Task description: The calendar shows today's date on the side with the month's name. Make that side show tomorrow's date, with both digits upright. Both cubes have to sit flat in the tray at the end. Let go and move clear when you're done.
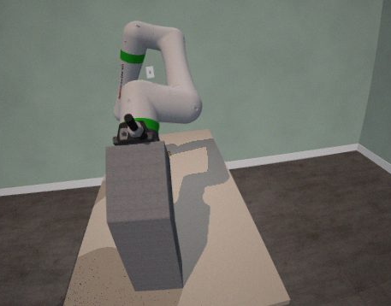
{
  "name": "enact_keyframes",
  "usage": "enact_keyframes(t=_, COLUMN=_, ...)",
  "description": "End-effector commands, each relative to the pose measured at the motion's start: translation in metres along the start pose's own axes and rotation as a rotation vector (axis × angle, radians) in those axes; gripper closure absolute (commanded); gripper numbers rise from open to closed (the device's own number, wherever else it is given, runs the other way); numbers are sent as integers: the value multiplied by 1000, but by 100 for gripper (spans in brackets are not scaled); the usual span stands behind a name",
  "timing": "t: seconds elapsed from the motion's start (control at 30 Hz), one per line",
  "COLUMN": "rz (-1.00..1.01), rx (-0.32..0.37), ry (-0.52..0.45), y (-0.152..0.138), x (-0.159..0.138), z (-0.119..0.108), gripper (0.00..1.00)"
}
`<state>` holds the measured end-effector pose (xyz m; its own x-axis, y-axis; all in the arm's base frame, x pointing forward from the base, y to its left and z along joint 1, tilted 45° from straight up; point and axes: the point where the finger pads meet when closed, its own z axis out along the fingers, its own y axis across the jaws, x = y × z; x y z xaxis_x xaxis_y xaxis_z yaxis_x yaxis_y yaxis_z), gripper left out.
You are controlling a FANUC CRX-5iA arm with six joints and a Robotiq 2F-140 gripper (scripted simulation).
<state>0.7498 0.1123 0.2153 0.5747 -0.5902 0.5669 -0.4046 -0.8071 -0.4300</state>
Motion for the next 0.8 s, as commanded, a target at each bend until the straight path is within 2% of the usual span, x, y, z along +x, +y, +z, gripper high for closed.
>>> enact_keyframes(t=0.0, rz=0, rx=0, ry=0, y=0, x=0, z=0, gripper=70)
enact_keyframes(t=0.37, rz=0, rx=0, ry=0, y=0, x=0, z=0, gripper=64)
enact_keyframes(t=0.77, rz=0, rx=0, ry=0, y=0, x=0, z=-1, gripper=64)
